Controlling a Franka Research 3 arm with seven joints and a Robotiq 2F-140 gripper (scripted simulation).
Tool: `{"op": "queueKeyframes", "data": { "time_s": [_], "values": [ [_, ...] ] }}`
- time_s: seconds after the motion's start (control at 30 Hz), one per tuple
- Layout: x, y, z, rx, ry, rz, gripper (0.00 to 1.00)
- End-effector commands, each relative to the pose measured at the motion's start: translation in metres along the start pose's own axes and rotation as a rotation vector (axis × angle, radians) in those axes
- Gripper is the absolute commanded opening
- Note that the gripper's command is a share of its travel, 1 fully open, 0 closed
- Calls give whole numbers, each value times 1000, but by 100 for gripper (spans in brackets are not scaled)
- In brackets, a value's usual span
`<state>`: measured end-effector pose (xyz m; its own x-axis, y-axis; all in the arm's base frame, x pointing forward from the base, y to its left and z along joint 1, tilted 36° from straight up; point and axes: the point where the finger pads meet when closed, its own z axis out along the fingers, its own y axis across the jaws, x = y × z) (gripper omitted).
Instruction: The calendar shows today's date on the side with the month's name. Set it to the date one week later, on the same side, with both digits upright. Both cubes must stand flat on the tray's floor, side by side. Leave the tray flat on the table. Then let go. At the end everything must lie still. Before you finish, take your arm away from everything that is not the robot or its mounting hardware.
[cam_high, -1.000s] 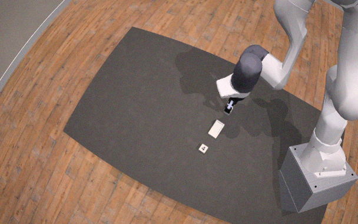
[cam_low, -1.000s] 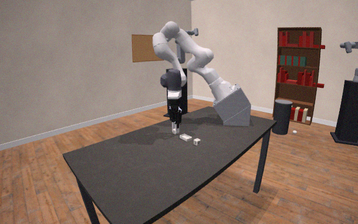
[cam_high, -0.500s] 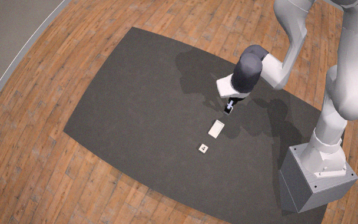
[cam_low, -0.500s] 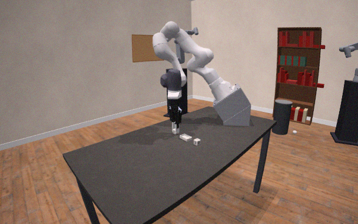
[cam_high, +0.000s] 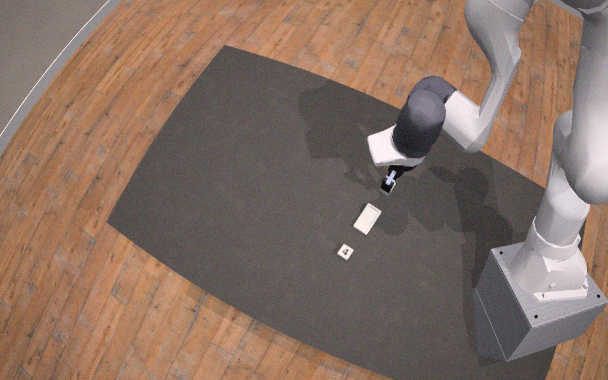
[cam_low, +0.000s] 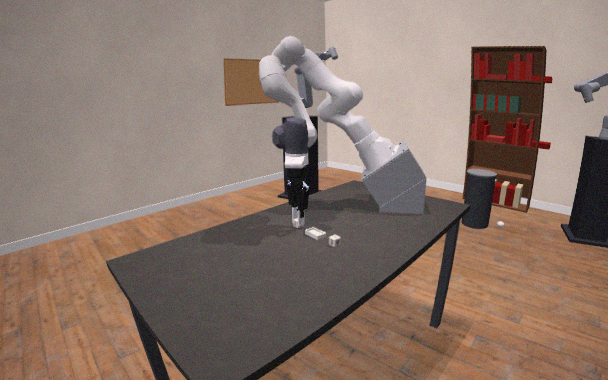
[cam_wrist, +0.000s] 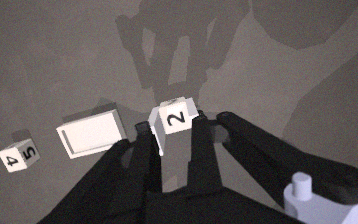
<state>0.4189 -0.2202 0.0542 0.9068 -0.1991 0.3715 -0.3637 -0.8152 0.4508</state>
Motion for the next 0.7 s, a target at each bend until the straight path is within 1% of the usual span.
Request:
{"op": "queueKeyframes", "data": {
  "time_s": [0.0,0.67],
  "values": [
    [0,0,2,1,0,4,16],
    [0,0,4,1,0,4,16]
  ]
}}
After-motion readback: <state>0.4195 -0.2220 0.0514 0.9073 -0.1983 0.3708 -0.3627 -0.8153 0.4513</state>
